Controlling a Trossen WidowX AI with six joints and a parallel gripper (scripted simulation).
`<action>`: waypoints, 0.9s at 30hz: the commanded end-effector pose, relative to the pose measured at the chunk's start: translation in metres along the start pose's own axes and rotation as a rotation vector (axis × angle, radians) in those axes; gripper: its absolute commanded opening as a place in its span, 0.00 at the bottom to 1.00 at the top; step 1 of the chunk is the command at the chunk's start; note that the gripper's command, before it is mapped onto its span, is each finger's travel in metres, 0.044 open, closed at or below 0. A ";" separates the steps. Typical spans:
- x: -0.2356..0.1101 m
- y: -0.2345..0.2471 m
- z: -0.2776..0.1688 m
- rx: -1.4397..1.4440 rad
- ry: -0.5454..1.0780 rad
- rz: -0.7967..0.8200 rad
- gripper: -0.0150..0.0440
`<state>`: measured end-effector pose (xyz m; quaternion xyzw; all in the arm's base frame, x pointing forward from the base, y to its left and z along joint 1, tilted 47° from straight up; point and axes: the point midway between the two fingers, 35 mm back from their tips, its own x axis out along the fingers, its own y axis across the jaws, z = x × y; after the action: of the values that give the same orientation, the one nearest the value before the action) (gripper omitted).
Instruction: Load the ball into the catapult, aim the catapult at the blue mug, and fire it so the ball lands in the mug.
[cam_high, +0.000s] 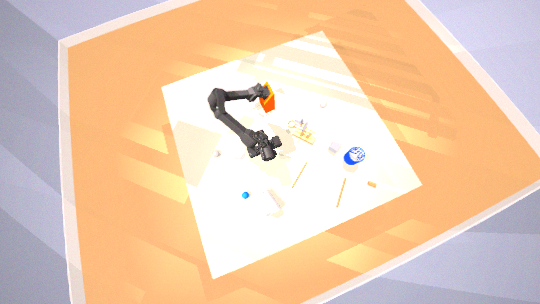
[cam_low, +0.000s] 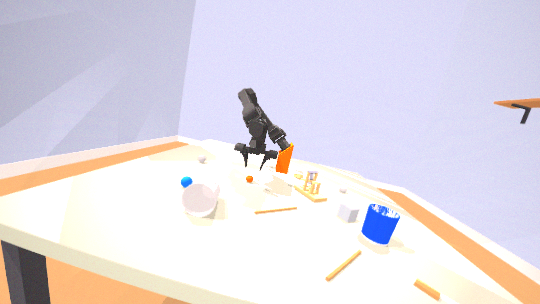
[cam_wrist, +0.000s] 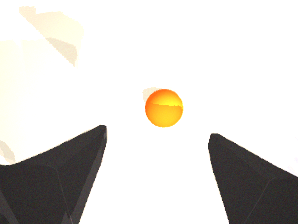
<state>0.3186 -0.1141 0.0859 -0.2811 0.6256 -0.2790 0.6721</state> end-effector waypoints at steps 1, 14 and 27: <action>0.002 -0.005 -0.002 0.005 -0.001 -0.008 0.76; 0.027 -0.005 -0.002 0.005 -0.001 -0.008 0.76; 0.048 -0.006 -0.002 0.005 -0.001 -0.010 0.76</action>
<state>0.3202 -0.1488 0.0623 -0.2823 0.6218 -0.2859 0.6723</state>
